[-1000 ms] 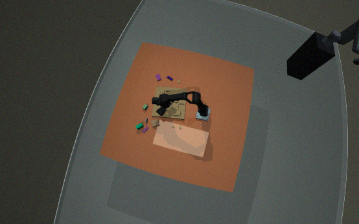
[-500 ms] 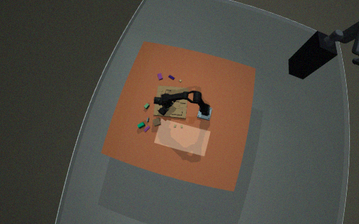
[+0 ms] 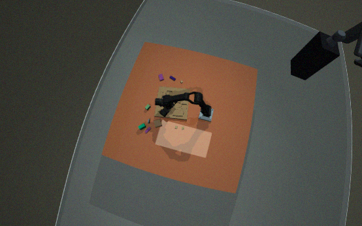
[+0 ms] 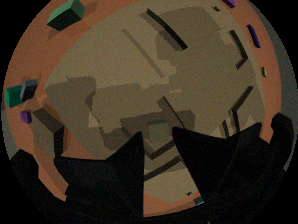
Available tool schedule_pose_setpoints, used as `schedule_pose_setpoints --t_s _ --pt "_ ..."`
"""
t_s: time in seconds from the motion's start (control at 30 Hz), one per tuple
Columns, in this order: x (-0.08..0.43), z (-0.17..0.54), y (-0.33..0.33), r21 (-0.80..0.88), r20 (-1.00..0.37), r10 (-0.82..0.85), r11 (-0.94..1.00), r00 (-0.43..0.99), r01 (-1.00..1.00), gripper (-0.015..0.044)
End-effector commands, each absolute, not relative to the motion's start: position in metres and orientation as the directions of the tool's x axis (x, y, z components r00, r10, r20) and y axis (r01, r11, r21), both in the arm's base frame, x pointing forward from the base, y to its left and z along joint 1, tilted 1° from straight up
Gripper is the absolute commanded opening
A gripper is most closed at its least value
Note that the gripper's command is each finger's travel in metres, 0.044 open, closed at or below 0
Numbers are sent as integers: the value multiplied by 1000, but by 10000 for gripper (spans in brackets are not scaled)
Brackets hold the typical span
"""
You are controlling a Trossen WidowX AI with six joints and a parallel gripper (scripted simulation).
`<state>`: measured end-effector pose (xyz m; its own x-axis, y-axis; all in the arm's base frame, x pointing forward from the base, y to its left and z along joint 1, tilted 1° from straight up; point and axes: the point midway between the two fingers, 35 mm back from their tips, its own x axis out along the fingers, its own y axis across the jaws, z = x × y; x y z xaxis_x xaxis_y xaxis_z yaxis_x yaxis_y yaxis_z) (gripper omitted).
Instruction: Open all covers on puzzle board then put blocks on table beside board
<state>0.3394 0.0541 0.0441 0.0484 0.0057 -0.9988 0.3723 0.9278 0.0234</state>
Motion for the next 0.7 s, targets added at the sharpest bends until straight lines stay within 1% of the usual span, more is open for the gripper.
schedule_pose_setpoints --t_s 0.0,0.27,0.57,0.67 --pt "338 39 54 22 -999 7 929 43 369 144" --pt "338 34 54 22 -999 7 929 43 369 144" --pt "340 38 54 23 -999 6 928 48 372 84" --pt "340 38 54 23 -999 6 928 48 372 80"
